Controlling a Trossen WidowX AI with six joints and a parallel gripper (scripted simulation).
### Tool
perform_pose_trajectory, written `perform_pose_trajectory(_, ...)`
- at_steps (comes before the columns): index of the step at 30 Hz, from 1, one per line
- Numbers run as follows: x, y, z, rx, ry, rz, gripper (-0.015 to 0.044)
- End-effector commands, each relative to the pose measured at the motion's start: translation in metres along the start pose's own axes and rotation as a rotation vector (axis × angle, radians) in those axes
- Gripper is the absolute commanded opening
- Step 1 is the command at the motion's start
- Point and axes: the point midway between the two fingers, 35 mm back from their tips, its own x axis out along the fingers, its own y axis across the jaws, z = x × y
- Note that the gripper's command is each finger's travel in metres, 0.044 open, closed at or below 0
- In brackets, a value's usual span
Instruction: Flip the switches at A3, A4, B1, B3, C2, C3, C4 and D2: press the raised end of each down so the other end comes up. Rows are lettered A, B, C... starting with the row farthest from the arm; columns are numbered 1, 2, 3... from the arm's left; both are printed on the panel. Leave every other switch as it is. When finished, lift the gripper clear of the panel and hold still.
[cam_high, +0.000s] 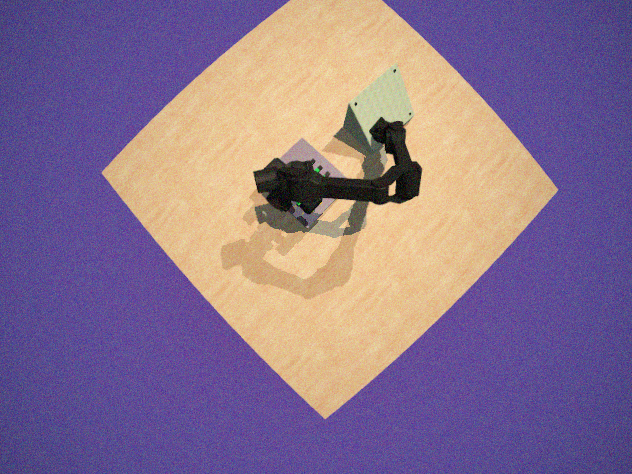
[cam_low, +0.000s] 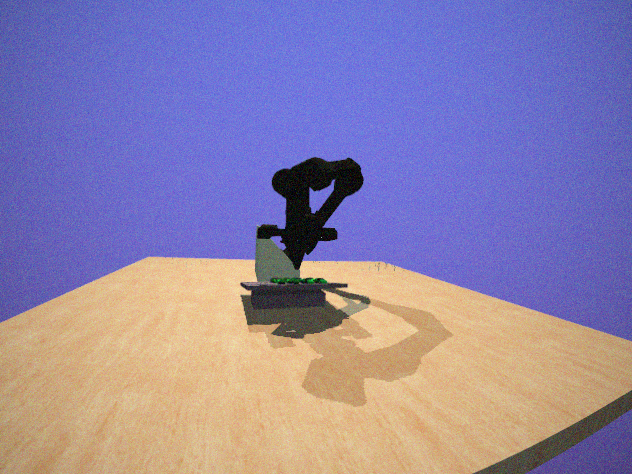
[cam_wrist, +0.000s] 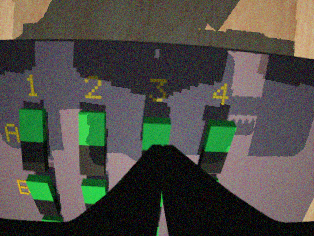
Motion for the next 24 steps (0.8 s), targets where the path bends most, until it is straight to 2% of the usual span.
perform_pose_trajectory(1,0.007,0.001,-0.003,0.009,0.006,0.008,0.0)
perform_pose_trajectory(24,0.02,0.001,-0.002,0.009,0.006,0.009,0.0)
